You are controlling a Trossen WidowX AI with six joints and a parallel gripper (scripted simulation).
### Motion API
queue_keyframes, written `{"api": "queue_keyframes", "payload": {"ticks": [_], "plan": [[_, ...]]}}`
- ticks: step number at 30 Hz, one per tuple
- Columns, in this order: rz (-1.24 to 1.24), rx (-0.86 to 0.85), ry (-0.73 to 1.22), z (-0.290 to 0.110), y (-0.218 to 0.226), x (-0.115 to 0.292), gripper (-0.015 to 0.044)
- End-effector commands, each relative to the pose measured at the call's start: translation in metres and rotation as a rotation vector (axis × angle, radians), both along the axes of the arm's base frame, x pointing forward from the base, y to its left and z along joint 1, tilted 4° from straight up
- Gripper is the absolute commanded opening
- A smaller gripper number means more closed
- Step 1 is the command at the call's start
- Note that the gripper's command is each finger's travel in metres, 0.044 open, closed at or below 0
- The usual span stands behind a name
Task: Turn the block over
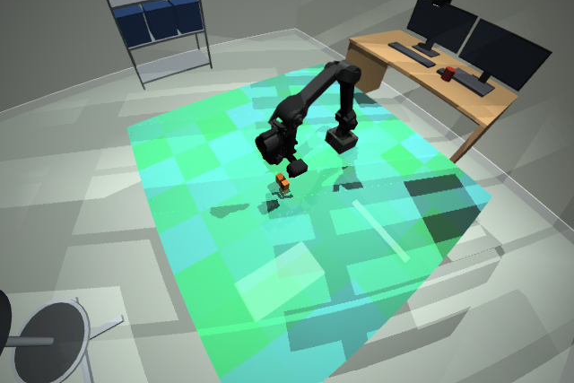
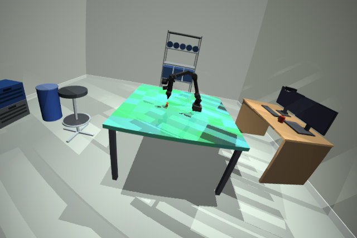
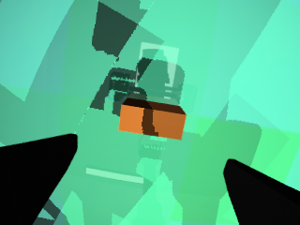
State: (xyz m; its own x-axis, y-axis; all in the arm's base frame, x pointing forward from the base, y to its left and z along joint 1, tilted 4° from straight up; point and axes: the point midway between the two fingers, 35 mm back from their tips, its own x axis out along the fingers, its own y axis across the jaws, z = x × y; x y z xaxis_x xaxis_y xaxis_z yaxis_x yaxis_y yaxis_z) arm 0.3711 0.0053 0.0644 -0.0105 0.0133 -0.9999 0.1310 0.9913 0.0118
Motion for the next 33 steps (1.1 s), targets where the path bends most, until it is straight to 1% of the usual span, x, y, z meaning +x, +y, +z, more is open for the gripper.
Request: {"api": "queue_keyframes", "payload": {"ticks": [1, 4, 5, 10, 13, 19, 33], "plan": [[0.003, 0.006, 0.019, -0.003, 0.0, 0.0, 0.044], [0.003, 0.007, 0.019, -0.032, 0.001, -0.001, 0.044], [0.003, 0.007, 0.019, -0.035, 0.001, -0.001, 0.044], [0.003, 0.007, 0.019, -0.036, 0.001, -0.001, 0.044], [0.003, 0.007, 0.02, -0.049, 0.001, -0.002, 0.044], [0.003, 0.007, 0.02, -0.051, 0.001, -0.002, 0.044], [0.003, 0.007, 0.02, -0.074, 0.002, -0.002, 0.044]]}}
